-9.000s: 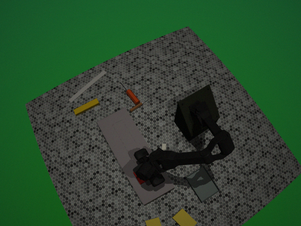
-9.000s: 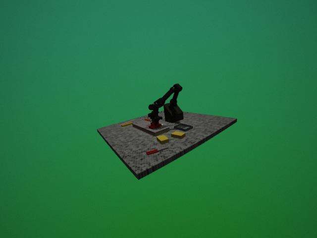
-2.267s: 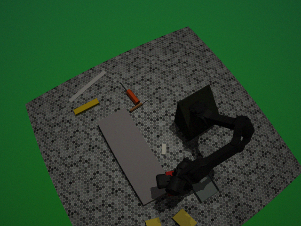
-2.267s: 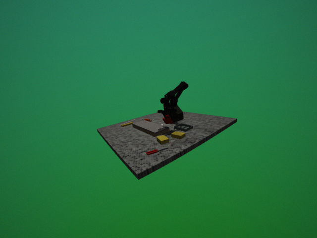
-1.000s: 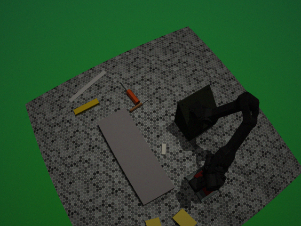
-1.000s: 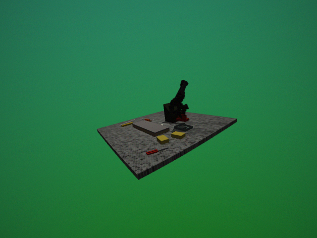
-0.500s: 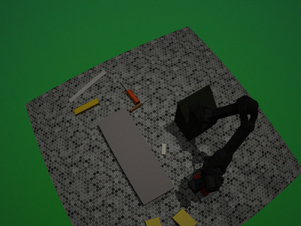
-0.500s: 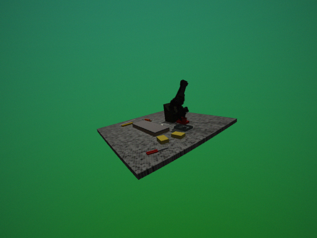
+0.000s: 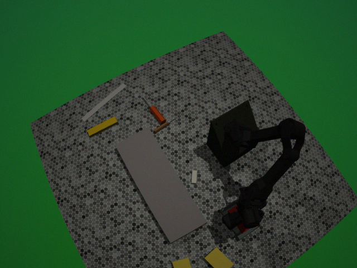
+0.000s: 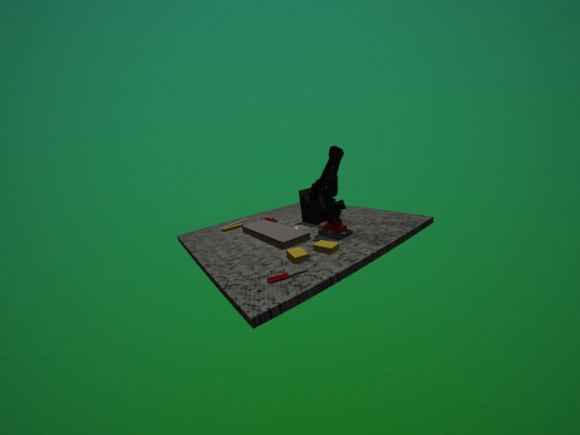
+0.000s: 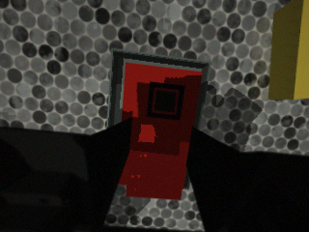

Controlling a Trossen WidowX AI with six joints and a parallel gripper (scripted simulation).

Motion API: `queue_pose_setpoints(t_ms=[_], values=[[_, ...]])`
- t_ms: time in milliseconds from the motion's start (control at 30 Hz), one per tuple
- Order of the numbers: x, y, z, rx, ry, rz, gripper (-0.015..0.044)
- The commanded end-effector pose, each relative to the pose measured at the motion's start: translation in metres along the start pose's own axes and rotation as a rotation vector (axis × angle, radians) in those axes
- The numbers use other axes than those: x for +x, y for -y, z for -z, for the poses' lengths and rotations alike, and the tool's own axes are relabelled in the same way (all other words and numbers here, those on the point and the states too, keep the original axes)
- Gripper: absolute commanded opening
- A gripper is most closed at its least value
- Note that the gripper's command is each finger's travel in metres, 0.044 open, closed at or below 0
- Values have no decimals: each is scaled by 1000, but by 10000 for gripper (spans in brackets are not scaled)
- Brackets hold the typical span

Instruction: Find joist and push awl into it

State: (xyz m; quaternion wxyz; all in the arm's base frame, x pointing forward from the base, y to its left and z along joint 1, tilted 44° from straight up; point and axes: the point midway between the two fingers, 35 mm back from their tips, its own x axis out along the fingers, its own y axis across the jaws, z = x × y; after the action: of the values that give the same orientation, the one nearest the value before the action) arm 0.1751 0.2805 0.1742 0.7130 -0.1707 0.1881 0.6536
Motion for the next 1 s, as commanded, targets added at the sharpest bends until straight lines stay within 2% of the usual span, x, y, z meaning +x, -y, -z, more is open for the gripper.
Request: queue_pose_setpoints(t_ms=[0, 667, 967], values=[[7, -1, 3, 5, 1, 3, 0], [28, -2, 9, 6, 3, 3, 0], [27, -3, 9, 3, 1, -2, 236]])
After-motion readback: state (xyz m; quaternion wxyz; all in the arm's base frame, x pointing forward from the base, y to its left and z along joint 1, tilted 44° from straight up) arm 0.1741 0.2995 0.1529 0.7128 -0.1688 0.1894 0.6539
